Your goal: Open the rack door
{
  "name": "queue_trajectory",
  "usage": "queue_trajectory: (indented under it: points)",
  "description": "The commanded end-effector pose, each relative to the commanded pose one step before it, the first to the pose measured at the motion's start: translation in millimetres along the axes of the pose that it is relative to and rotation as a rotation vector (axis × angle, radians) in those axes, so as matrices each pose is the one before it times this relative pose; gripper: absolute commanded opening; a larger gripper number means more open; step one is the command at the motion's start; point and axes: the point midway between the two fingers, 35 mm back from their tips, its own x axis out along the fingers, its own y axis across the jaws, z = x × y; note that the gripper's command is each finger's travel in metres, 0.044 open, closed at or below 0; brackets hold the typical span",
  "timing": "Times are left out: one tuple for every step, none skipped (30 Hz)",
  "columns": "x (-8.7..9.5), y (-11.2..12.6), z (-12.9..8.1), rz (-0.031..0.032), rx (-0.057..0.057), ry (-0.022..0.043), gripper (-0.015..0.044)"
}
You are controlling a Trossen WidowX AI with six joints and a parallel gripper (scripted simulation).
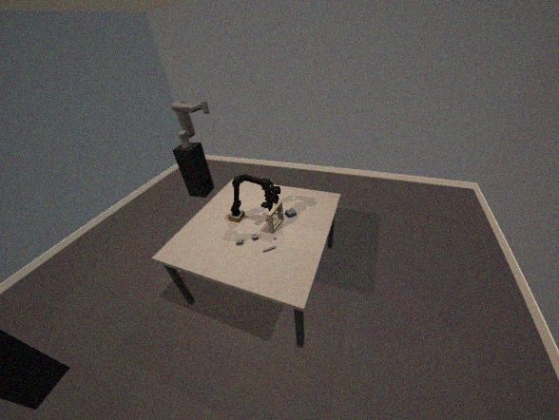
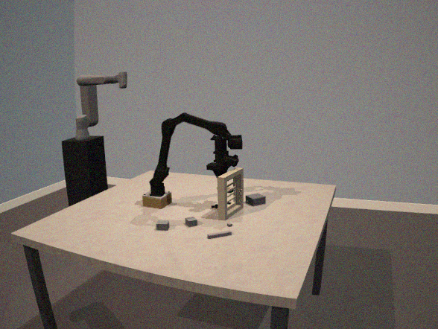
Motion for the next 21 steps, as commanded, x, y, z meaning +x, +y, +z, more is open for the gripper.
queue_trajectory:
  points:
    - [2.23, -0.07, -1.57, -0.00024, -0.001, 0.00644, 0.0128]
    - [0.0, 0.0, 0.0, 0.0, 0.0, 0.0, 0.0122]
    - [0.0, 0.0, 0.0, 0.0, 0.0, 0.0, 0.0115]
    - [0.0, 0.0, 0.0, 0.0, 0.0, 0.0, 0.0108]
    - [0.0, 0.0, 0.0, 0.0, 0.0, 0.0, 0.0102]
    - [0.0, 0.0, 0.0, 0.0, 0.0, 0.0, 0.0095]
    - [0.0, 0.0, 0.0, 0.0, 0.0, 0.0, 0.0088]
    - [0.0, 0.0, 0.0, 0.0, 0.0, 0.0, 0.0082]
    - [0.0, 0.0, 0.0, 0.0, 0.0, 0.0, 0.0075]
    - [0.0, 0.0, 0.0, 0.0, 0.0, 0.0, 0.0068]
    - [0.0, 0.0, 0.0, 0.0, 0.0, 0.0, 0.0062]
    - [0.0, 0.0, 0.0, 0.0, 0.0, 0.0, 0.0055]
    - [0.0, 0.0, 0.0, 0.0, 0.0, 0.0, 0.0048]
    - [0.0, 0.0, 0.0, 0.0, 0.0, 0.0, 0.0042]
    - [0.0, 0.0, 0.0, 0.0, 0.0, 0.0, 0.0035]
    - [0.0, 0.0, 0.0, 0.0, 0.0, 0.0, 0.0028]
    - [0.0, 0.0, 0.0, 0.0, 0.0, 0.0, 0.0027]
    - [0.0, 0.0, 0.0, 0.0, 0.0, 0.0, 0.0027]
    - [0.0, 0.0, 0.0, 0.0, 0.0, 0.0, 0.0027]
    - [0.0, 0.0, 0.0, 0.0, -0.0081, 0.0, 0.0027]
    - [0.0, 0.0, 0.0, 0.0, -0.0243, 0.0, 0.0027]
